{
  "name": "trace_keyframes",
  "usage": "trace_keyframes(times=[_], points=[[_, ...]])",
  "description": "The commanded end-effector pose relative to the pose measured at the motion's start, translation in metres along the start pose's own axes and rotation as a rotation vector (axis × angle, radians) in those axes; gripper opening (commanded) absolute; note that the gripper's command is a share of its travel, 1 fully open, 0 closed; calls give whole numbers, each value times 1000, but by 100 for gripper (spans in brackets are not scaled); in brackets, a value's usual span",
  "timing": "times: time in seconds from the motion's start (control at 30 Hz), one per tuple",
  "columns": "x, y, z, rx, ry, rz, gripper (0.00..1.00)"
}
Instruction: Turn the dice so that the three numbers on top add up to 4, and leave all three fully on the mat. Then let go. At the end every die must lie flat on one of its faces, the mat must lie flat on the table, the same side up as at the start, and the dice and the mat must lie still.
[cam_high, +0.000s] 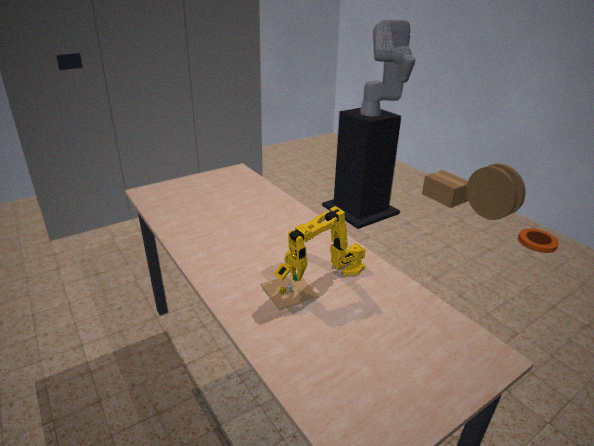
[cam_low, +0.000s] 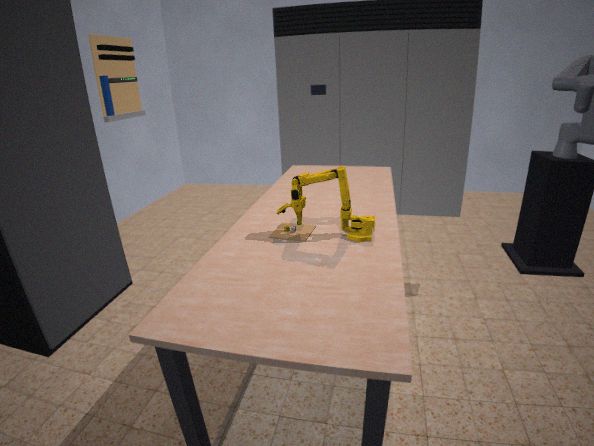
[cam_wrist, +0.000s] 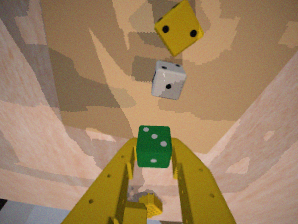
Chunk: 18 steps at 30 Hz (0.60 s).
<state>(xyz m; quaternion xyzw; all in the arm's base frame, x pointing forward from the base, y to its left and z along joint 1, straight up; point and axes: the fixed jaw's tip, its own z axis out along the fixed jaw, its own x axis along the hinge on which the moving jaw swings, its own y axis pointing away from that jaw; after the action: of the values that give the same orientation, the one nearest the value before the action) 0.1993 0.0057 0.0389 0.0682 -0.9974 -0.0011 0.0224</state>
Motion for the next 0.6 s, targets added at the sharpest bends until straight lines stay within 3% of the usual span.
trace_keyframes(times=[0.0, 0.57], points=[[-5, 1, -7, 7, -54, 5, 0], [-5, 1, -1, 7, -54, 5, 0]])
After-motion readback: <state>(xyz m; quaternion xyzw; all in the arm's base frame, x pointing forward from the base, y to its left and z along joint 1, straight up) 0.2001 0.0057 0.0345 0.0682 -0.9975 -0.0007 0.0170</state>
